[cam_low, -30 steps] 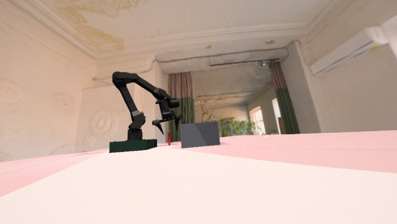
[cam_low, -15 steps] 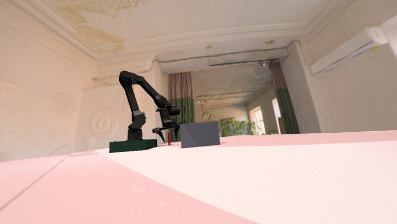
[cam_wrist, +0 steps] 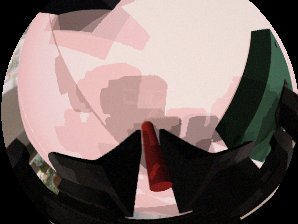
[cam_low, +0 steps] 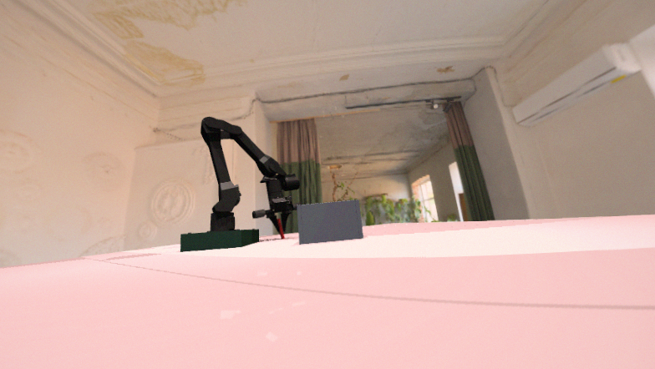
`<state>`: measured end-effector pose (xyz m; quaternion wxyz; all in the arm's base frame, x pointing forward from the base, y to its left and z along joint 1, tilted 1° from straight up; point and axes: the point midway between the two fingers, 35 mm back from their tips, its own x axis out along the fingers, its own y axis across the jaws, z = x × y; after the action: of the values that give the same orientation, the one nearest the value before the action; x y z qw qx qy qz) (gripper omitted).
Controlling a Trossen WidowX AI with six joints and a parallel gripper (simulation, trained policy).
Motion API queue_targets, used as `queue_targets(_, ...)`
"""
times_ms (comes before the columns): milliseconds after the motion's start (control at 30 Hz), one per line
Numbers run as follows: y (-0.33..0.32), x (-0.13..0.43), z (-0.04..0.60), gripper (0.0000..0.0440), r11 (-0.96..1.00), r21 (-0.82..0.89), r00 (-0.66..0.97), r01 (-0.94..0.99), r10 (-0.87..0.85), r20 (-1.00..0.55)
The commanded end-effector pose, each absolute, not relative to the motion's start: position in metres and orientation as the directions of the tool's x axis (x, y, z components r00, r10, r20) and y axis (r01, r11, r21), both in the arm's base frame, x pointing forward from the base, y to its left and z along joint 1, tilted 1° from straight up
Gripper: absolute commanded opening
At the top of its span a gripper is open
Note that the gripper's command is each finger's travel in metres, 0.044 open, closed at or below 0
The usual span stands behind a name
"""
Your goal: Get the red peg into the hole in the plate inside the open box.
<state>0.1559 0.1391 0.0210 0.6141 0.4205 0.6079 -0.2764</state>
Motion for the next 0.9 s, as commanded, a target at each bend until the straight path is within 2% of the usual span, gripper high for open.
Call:
queue_targets(0, 0.140, 0.165, 0.031, 0.0000, 0.515, 0.206, 0.138, 0.832, 0.168, -0.976)
queue_targets(400, 0.130, 0.197, 0.082, 0.0002, 0.604, 0.274, 0.259, 0.749, 0.114, -0.959)
queue_targets(867, 0.094, 0.247, 0.137, 0.0000, 0.601, 0.307, 0.365, 0.738, 0.026, -0.931)
